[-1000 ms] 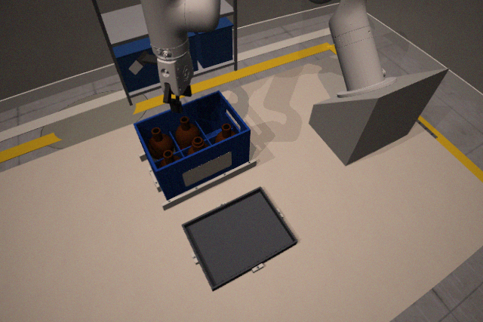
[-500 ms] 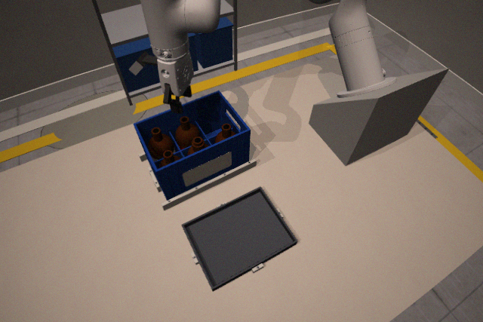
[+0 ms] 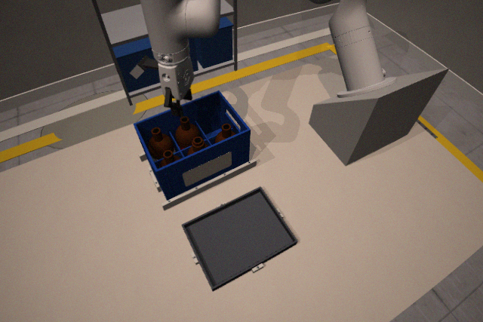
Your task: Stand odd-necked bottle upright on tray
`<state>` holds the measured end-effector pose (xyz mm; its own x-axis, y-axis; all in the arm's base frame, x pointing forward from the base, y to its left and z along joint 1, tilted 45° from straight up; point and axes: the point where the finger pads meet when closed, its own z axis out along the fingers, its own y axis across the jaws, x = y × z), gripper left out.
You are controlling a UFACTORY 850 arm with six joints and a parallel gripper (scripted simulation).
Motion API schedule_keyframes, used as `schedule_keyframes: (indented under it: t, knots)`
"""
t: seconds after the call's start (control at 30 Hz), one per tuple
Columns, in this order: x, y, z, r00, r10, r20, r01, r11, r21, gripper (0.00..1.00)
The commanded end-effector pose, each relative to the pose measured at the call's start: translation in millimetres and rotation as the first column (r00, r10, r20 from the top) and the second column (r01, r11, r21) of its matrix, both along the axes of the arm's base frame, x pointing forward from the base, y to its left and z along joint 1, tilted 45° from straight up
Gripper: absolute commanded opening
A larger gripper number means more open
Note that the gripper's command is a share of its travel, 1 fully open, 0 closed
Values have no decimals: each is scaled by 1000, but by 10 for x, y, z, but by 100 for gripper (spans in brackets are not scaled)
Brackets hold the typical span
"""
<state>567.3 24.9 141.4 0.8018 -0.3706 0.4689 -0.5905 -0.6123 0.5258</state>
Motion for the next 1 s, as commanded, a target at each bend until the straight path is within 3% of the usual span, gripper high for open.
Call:
schedule_keyframes:
  t: [0.0,0.97]
  knots:
    - [11,-27,-27,1000,1,1,-1,1000,0,65]
    - [42,-201,-204,1000,1,1,-1,1000,0,65]
